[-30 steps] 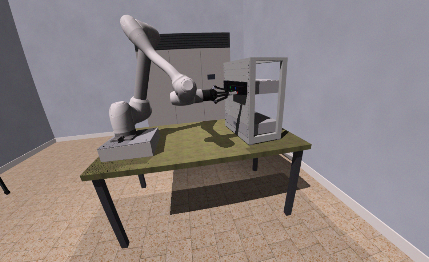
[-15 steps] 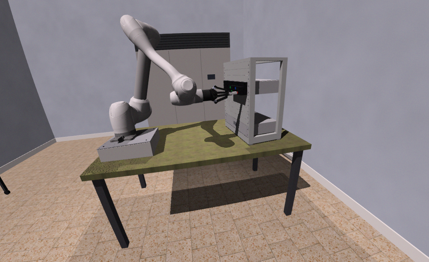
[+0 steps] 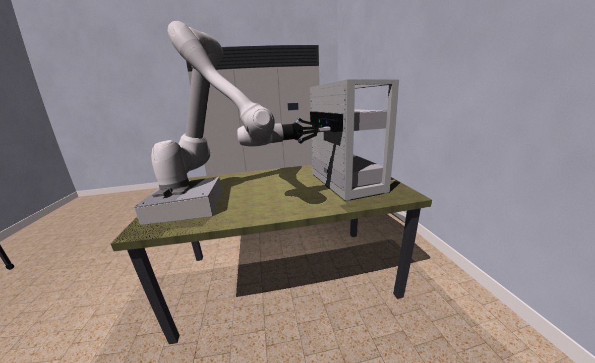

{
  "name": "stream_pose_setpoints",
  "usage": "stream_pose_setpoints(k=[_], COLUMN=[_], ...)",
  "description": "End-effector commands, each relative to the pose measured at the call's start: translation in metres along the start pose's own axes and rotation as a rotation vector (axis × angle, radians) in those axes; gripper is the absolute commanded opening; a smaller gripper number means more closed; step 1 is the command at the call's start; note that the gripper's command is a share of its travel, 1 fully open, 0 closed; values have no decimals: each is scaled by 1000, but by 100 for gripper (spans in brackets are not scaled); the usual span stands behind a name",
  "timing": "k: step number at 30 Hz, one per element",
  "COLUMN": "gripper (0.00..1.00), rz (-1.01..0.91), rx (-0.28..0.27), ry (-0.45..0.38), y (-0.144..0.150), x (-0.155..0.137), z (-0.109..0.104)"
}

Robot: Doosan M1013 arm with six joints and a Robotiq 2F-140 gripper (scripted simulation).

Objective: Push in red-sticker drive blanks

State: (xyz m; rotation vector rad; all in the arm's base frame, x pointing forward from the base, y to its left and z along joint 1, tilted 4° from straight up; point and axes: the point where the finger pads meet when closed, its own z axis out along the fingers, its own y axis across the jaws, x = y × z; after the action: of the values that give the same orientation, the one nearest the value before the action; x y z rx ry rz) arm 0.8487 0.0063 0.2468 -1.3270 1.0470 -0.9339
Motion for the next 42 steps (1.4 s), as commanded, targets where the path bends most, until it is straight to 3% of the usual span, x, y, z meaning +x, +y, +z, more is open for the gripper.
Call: stream_pose_setpoints(k=[1,42], gripper=[0,0], rz=[0,0], rx=[0,0], ry=[0,0], y=[0,0], x=[0,0], z=[2,22])
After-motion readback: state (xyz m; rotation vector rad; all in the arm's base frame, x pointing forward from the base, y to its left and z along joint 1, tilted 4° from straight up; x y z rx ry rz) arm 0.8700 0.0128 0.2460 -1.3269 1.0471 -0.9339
